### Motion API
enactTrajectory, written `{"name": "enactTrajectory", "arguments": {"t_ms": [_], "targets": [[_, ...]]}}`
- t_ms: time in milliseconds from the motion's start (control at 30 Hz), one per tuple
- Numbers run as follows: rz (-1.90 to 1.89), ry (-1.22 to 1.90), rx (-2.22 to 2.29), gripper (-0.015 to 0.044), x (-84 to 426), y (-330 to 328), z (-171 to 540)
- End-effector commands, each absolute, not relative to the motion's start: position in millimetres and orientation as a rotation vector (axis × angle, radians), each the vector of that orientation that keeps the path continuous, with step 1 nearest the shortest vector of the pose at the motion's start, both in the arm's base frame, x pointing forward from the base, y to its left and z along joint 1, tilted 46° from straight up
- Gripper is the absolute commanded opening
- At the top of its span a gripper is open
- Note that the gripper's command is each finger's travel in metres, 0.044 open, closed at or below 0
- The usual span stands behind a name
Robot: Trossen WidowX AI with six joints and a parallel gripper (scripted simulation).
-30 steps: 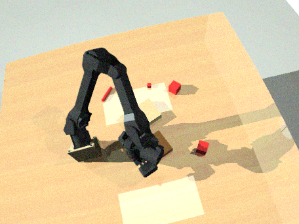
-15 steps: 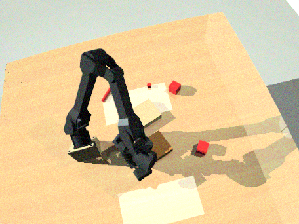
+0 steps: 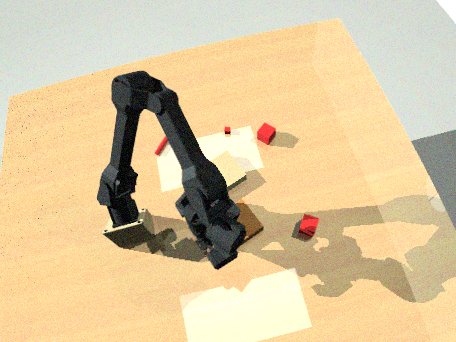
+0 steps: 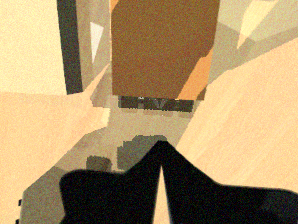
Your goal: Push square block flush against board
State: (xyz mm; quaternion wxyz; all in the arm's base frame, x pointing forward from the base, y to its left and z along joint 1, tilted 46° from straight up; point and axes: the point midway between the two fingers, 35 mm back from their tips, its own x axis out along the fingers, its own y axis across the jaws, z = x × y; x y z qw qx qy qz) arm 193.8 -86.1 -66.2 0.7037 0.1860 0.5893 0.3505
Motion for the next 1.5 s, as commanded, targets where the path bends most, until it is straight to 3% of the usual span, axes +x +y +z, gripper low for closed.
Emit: {"name": "enactTrajectory", "arguments": {"t_ms": [0, 167, 267, 633, 1467], "targets": [[0.773, 1.299, 0.389, 0.0000, 248.4, -89.2, -54.7], [0.788, 1.295, 0.394, 0.0000, 325.8, -66.8, -28.0], [0.797, 1.293, 0.399, 0.0000, 347.2, -54.6, -18.0], [0.799, 1.292, 0.400, 0.0000, 350.6, -14.6, -55.9], [0.798, 1.293, 0.400, 0.0000, 330.1, -18.6, -61.9]]}}
